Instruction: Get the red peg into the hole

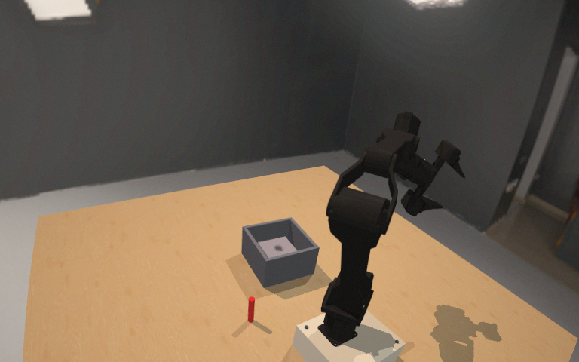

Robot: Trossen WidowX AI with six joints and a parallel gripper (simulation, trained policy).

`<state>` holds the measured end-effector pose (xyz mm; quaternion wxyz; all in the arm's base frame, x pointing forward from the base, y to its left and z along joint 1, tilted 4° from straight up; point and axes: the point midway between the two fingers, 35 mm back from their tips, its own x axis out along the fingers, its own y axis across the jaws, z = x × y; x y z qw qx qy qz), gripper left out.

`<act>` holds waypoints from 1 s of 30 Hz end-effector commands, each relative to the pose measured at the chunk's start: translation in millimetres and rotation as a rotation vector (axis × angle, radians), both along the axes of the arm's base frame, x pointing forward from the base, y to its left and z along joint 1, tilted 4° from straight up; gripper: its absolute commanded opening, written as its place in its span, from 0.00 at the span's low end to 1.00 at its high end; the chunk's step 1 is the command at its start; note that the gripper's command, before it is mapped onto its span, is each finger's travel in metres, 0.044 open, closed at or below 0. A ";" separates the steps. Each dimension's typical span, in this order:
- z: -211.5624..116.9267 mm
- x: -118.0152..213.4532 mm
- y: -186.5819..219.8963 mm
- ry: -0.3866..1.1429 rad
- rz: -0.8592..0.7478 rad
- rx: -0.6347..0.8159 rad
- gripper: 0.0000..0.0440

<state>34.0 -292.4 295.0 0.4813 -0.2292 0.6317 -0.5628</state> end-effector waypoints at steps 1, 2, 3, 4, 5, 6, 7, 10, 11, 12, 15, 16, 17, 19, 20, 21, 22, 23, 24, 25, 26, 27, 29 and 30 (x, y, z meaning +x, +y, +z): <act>-8.7 35.1 8.1 -0.112 0.081 0.010 1.00; -11.2 43.6 11.0 -0.139 0.100 0.015 1.00; -13.7 52.1 14.2 -0.167 0.118 0.021 1.00; -16.1 60.4 17.7 -0.194 0.135 0.027 1.00; -18.6 68.6 21.5 -0.222 0.153 0.035 1.00; -21.1 76.7 25.7 -0.250 0.169 0.043 1.00; -23.5 84.7 30.1 -0.278 0.185 0.052 1.00; -30.8 107.7 45.2 -0.363 0.228 0.084 1.00; -33.2 115.1 50.8 -0.391 0.241 0.097 1.00; -35.7 122.3 56.8 -0.419 0.254 0.110 1.00; -43.1 142.5 76.3 -0.501 0.286 0.156 1.00; -45.7 148.7 83.5 -0.528 0.294 0.174 1.00; -48.2 154.7 90.8 -0.555 0.302 0.192 1.00; -53.5 165.7 106.2 -0.605 0.314 0.231 1.00; -56.1 170.6 114.1 -0.629 0.318 0.252 1.00; -58.8 175.2 122.1 -0.652 0.321 0.273 1.00; -61.6 179.3 130.3 -0.674 0.323 0.295 1.00; -64.3 183.1 138.6 -0.695 0.323 0.317 1.00; -67.1 186.5 146.9 -0.714 0.323 0.339 1.00; -70.0 189.6 155.2 -0.733 0.321 0.362 1.00; -72.8 192.2 163.7 -0.750 0.318 0.385 1.00; -75.7 194.5 172.1 -0.766 0.313 0.408 1.00; -81.7 197.8 188.9 -0.793 0.301 0.455 1.00; -84.7 199.0 197.2 -0.804 0.293 0.478 1.00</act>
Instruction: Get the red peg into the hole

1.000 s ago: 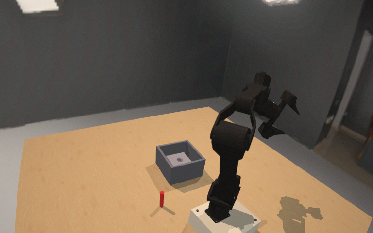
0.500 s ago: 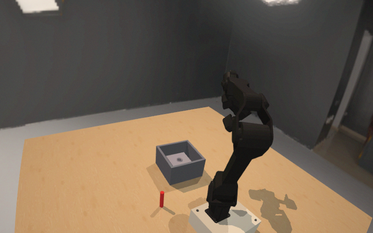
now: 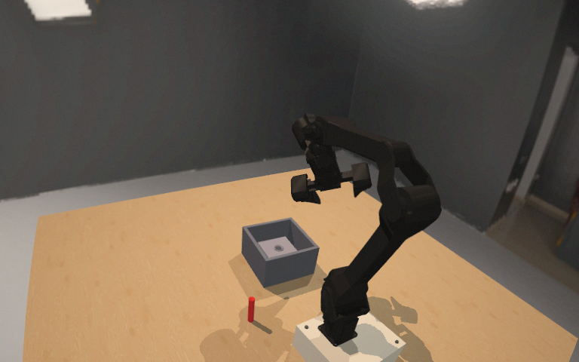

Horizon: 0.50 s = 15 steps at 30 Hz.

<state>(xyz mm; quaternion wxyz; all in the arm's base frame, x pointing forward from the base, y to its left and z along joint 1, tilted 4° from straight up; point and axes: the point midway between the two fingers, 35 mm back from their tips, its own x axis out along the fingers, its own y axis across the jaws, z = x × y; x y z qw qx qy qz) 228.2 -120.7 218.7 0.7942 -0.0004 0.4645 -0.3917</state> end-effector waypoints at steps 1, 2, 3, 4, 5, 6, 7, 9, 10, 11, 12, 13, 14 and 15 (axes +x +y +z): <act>-11.5 5.5 33.8 -0.035 0.001 0.105 1.00; -14.6 5.9 41.9 -0.039 -0.001 0.130 1.00; -17.8 6.0 50.0 -0.042 -0.003 0.155 1.00; -21.0 5.7 58.0 -0.043 -0.007 0.179 1.00; -24.2 5.0 65.8 -0.043 -0.010 0.203 1.00; -27.5 4.1 73.5 -0.041 -0.015 0.226 1.00; -30.8 2.8 81.1 -0.038 -0.021 0.248 1.00; -37.4 -0.5 95.5 -0.029 -0.034 0.291 1.00; -40.8 -2.6 102.5 -0.022 -0.043 0.310 1.00; -44.2 -4.9 109.2 -0.015 -0.051 0.329 1.00; -47.6 -7.5 115.7 -0.006 -0.061 0.347 1.00; -51.1 -10.2 121.9 0.003 -0.072 0.364 1.00; -54.6 -13.1 128.0 0.013 -0.083 0.380 1.00; -58.0 -16.1 133.7 0.023 -0.096 0.395 1.00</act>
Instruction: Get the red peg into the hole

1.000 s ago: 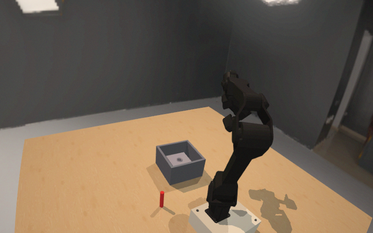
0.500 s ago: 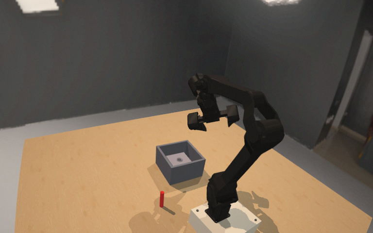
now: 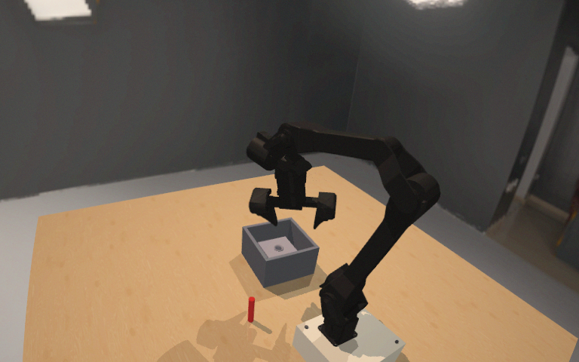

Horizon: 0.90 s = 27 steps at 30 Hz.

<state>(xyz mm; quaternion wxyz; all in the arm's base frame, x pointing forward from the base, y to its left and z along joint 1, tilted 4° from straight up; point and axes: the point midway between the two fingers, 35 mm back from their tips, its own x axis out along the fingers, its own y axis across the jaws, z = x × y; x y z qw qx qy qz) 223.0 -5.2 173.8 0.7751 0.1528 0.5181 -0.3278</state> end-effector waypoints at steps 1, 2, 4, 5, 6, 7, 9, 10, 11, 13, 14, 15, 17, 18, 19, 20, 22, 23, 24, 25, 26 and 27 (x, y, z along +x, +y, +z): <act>-16.6 -13.9 23.8 0.057 -0.043 0.064 1.00; -20.1 -17.0 29.1 0.069 -0.054 0.077 1.00; -27.0 -23.2 38.9 0.094 -0.078 0.099 1.00; -30.5 -26.2 43.5 0.106 -0.091 0.109 1.00; -33.9 -29.2 47.8 0.118 -0.104 0.118 1.00; -37.2 -31.9 51.9 0.129 -0.118 0.126 1.00; -43.9 -37.0 59.4 0.151 -0.145 0.139 1.00; -47.2 -39.2 62.9 0.160 -0.159 0.145 1.00; -50.6 -41.1 66.1 0.169 -0.172 0.150 1.00; -57.1 -44.3 72.0 0.183 -0.199 0.159 1.00; -60.4 -45.4 74.8 0.188 -0.212 0.164 1.00; -63.8 -46.3 77.4 0.193 -0.224 0.169 1.00; -70.7 -47.5 82.3 0.200 -0.245 0.177 1.00; -74.2 -47.8 84.5 0.203 -0.255 0.181 1.00; -77.9 -47.9 86.7 0.204 -0.264 0.185 1.00; -81.5 -47.8 88.8 0.205 -0.273 0.190 1.00; -89.3 -47.3 92.8 0.205 -0.287 0.199 1.00; -93.3 -46.8 94.7 0.204 -0.293 0.204 1.00; -97.5 -46.3 96.5 0.202 -0.299 0.209 1.00; -101.8 -45.8 98.3 0.200 -0.304 0.215 1.00; -106.3 -45.2 100.1 0.198 -0.308 0.220 1.00; -110.8 -44.6 101.9 0.195 -0.312 0.226 1.00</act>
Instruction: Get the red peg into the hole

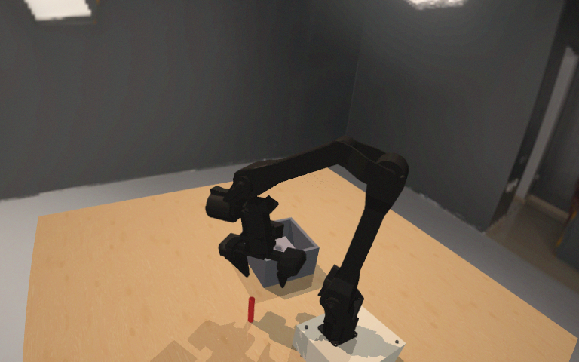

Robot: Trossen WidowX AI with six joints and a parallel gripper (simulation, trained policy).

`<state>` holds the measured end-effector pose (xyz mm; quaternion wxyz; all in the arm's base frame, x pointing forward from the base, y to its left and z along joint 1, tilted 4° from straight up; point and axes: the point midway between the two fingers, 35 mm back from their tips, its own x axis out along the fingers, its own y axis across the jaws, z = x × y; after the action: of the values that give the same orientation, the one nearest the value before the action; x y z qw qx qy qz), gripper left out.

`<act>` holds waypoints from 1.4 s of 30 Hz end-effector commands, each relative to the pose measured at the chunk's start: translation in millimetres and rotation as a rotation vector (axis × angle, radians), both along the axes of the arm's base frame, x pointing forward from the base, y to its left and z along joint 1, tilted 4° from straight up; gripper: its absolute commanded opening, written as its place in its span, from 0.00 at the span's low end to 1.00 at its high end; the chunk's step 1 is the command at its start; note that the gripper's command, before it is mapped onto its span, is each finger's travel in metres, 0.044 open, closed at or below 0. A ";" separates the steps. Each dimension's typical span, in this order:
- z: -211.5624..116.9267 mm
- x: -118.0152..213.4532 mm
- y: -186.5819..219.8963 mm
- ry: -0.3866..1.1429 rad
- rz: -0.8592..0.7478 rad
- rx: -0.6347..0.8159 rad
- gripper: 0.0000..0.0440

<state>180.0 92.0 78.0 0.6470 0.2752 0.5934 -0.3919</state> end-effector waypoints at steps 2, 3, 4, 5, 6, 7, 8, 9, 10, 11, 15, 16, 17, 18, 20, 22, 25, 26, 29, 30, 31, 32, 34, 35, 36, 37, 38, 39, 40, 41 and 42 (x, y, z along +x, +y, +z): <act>-24.2 -0.5 8.1 -0.003 -0.032 0.022 1.00; -28.9 0.1 9.8 -0.007 -0.036 0.028 1.00; -33.5 0.6 11.4 -0.013 -0.040 0.034 1.00; -38.1 1.1 13.0 -0.018 -0.043 0.040 1.00; -42.7 1.5 14.5 -0.024 -0.047 0.046 1.00; -47.0 1.9 15.9 -0.029 -0.050 0.053 1.00; -51.3 2.2 17.2 -0.035 -0.054 0.059 1.00; -55.3 2.4 18.5 -0.040 -0.057 0.065 1.00; -59.1 2.4 19.6 -0.045 -0.061 0.071 1.00; -62.7 2.4 20.6 -0.048 -0.065 0.076 0.99; -74.9 -0.3 23.1 -0.052 -0.080 0.090 0.93; -77.5 -1.5 23.3 -0.049 -0.084 0.092 0.89; -79.9 -2.8 23.4 -0.046 -0.090 0.094 0.84; -82.0 -4.1 23.4 -0.042 -0.095 0.096 0.80; -85.6 -7.1 22.9 -0.030 -0.106 0.098 0.69; -88.0 -9.4 22.8 -0.016 -0.113 0.103 0.57; -88.9 -10.2 24.1 0.000 -0.114 0.117 0.39; -88.7 -10.3 24.6 0.006 -0.113 0.123 0.33; -87.5 -9.7 25.9 0.023 -0.109 0.141 0.15; -86.9 -9.3 26.2 0.028 -0.108 0.147 0.10; -86.3 -8.8 26.5 0.033 -0.108 0.153 0.04; -85.7 -8.4 26.6 0.038 -0.108 0.159 0.00; -81.1 -5.0 24.9 0.013 -0.090 0.154 0.00; -78.7 -4.0 23.6 0.004 -0.082 0.149 0.00; -76.2 -3.0 22.2 -0.006 -0.074 0.144 0.00; -73.5 -2.1 21.1 -0.014 -0.066 0.140 0.00; -70.7 -1.2 20.0 -0.023 -0.058 0.137 0.00; -67.8 -0.2 18.9 -0.031 -0.049 0.134 0.00; -64.8 0.7 17.8 -0.039 -0.041 0.131 0.00; -61.8 1.8 16.7 -0.048 -0.033 0.128 0.00; -58.7 2.9 15.6 -0.056 -0.024 0.125 0.00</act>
<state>177.6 110.1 9.2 0.6241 0.3379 0.6025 -0.3651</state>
